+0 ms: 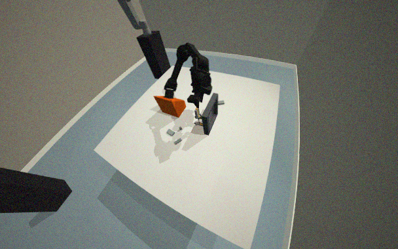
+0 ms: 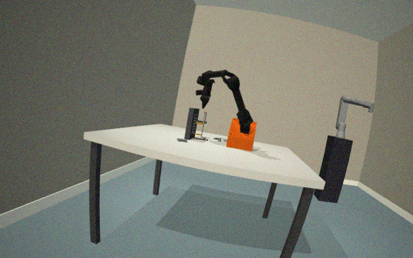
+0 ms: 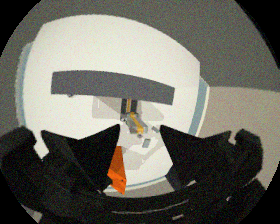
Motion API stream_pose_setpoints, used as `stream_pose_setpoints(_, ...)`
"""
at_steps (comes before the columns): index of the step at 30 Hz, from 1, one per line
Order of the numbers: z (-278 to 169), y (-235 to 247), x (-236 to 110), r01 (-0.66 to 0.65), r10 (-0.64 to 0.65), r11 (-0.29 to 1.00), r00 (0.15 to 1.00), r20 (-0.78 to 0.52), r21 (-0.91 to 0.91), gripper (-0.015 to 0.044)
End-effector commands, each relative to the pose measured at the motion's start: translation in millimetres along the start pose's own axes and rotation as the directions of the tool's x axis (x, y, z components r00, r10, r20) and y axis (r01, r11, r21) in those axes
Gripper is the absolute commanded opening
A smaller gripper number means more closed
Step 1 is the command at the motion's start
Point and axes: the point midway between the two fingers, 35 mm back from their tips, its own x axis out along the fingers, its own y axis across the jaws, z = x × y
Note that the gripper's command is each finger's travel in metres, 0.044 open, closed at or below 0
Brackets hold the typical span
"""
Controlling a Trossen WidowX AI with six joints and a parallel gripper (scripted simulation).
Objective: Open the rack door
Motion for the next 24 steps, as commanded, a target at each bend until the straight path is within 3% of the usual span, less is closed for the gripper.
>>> stream_pose_setpoints(1, -8.5, -7.0, 4.2, -0.092, 0.093, 0.995, 0.995, -0.031, 0.035, 0.0288)
stream_pose_setpoints(9, -20.0, -15.9, 8.0, -0.215, 0.221, 0.972, 0.974, -0.055, 0.094, 0.0288)
stream_pose_setpoints(24, -19.9, -13.1, 23.5, -0.221, 0.226, 0.971, 0.973, -0.055, 0.092, 0.0288)
